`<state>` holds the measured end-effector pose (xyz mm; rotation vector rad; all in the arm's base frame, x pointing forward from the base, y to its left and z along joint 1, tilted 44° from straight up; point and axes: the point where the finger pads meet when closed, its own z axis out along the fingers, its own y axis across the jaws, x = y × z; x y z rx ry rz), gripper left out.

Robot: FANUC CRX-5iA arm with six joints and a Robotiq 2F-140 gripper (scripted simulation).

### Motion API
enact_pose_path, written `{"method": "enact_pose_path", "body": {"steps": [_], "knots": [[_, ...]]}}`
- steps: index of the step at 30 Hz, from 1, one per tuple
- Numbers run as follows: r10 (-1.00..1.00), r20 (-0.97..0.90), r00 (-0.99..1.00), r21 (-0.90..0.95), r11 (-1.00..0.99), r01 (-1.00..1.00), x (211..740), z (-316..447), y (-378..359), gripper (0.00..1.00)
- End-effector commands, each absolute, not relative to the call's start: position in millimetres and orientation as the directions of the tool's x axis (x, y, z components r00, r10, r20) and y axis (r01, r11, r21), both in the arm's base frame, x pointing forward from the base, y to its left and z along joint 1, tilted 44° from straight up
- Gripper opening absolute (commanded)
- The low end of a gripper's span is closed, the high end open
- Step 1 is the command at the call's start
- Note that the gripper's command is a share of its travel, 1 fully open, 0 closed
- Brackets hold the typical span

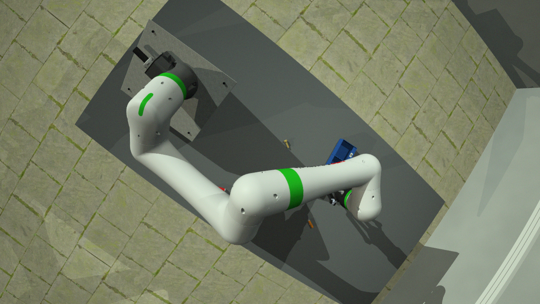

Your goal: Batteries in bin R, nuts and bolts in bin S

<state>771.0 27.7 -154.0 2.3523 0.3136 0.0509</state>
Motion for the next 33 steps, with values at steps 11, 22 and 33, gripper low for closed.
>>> {"method": "enact_pose_path", "body": {"steps": [11,22,33], "knots": [[0.240,-0.055,0.969,0.693,-0.689,0.210,771.2,-153.8,28.1,0.15],[0.240,-0.055,0.969,0.693,-0.689,0.210,771.2,-153.8,28.1,0.15],[0.240,-0.055,0.969,0.693,-0.689,0.210,770.0,-147.1,34.4,0.15]]}}
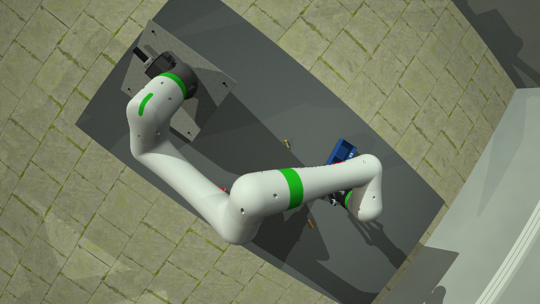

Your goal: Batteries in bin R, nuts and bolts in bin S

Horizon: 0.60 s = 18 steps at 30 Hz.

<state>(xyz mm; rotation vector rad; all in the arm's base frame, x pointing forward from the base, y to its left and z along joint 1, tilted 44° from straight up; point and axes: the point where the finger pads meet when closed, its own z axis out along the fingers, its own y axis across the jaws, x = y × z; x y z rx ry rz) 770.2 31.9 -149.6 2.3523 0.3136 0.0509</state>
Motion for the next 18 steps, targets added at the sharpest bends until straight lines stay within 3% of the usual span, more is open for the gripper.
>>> {"method": "enact_pose_path", "body": {"steps": [1,18], "knots": [[0.240,-0.055,0.969,0.693,-0.689,0.210,769.8,-146.1,35.4,0.15],[0.240,-0.055,0.969,0.693,-0.689,0.210,766.2,-126.0,54.5,0.15]]}}
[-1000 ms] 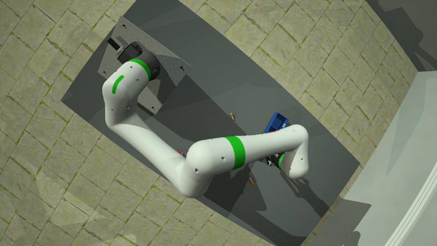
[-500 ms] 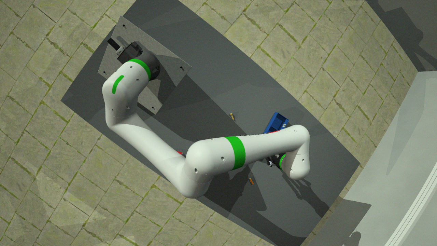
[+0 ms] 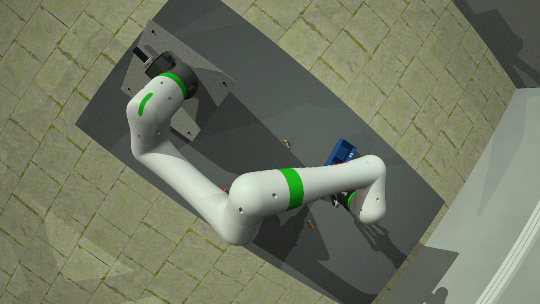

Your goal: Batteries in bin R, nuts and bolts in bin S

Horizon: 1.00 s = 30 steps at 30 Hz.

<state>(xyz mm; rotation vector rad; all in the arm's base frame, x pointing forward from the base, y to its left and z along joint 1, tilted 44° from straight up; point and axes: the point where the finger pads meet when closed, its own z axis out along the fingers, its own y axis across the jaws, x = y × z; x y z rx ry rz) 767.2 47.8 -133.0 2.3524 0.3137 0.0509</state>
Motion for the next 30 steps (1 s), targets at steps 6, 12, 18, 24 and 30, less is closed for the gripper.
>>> {"method": "enact_pose_path", "body": {"steps": [6,12,18,24,30], "knots": [[0.240,-0.055,0.969,0.693,-0.689,0.210,764.4,-116.2,63.9,0.15],[0.240,-0.055,0.969,0.693,-0.689,0.210,760.9,-126.5,74.1,0.15],[0.240,-0.055,0.969,0.693,-0.689,0.210,753.8,-147.3,94.6,0.15],[0.240,-0.055,0.969,0.693,-0.689,0.210,746.7,-168.0,115.1,0.15],[0.240,-0.055,0.969,0.693,-0.689,0.210,744.5,-174.2,121.2,0.15]]}}
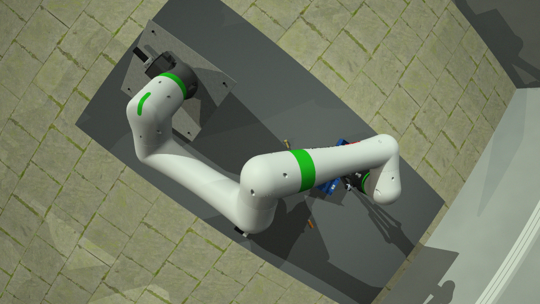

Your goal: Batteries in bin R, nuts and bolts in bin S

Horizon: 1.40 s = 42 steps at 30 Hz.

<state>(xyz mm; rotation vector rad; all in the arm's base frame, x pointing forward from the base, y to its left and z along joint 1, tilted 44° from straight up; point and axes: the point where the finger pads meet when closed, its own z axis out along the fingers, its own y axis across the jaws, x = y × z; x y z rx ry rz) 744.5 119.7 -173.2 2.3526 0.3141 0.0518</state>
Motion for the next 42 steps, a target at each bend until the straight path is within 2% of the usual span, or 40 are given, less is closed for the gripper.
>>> {"method": "enact_pose_path", "body": {"steps": [1,22,42], "knots": [[0.240,-0.055,0.969,0.693,-0.689,0.210,744.9,-176.1,119.4,0.15],[0.240,-0.055,0.969,0.693,-0.689,0.210,751.3,-211.9,85.4,0.15],[0.240,-0.055,0.969,0.693,-0.689,0.210,751.3,-211.9,85.4,0.15]]}}
